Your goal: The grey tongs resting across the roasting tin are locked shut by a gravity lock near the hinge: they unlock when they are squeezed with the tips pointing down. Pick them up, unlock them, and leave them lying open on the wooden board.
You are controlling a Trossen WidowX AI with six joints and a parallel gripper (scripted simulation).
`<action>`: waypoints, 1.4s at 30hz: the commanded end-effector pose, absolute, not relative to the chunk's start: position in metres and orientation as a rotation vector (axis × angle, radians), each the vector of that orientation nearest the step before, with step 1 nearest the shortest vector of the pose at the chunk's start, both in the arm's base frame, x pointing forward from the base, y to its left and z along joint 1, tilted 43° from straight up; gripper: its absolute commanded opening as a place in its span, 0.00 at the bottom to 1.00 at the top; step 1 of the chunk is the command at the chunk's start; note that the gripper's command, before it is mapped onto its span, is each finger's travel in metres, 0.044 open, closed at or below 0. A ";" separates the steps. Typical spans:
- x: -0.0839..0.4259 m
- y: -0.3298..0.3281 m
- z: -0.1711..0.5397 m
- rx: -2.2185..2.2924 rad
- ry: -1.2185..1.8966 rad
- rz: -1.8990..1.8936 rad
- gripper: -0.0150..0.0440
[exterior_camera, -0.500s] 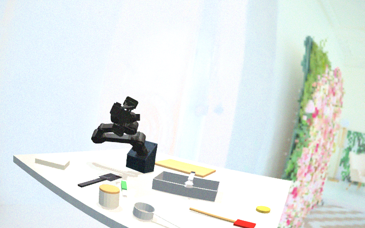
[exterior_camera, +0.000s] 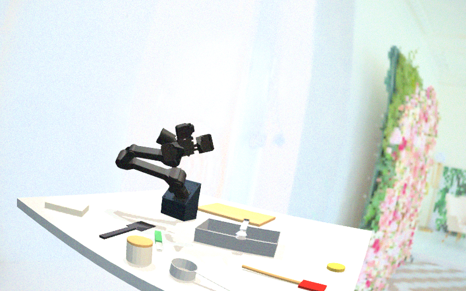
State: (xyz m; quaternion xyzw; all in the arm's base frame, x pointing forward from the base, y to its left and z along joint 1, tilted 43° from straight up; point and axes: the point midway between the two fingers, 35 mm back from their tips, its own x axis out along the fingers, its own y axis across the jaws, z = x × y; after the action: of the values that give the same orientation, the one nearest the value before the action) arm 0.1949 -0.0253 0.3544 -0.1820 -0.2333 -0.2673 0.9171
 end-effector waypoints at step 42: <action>0.302 0.006 0.042 -2.267 0.973 0.943 0.69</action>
State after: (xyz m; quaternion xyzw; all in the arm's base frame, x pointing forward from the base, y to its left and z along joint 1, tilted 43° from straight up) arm 0.2991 0.0051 0.0409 -0.8310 0.3566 0.3494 0.2454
